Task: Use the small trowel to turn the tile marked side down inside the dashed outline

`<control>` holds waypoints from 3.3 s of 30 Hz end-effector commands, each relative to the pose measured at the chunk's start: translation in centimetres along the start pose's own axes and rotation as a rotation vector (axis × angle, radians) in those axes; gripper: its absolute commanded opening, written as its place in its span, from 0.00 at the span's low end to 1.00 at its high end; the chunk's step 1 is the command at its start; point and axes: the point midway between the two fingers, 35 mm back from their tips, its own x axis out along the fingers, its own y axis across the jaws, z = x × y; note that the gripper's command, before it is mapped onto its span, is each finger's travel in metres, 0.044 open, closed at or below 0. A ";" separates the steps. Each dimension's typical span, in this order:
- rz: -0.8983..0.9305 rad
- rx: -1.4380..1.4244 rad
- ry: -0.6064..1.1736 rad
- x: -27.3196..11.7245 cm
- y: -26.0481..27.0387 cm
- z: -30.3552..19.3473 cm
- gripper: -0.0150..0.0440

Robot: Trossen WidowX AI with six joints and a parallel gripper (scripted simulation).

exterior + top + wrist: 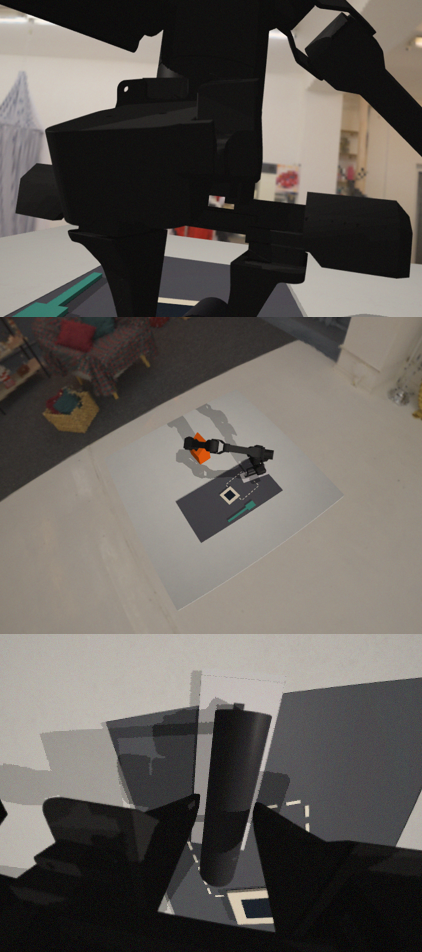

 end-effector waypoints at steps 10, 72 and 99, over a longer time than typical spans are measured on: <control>-0.004 -0.004 0.004 0.2 0.0 0.0 0.47; -0.003 -0.605 0.005 0.2 0.0 0.0 0.71; -0.042 -0.506 -0.015 -5.2 0.4 0.5 0.76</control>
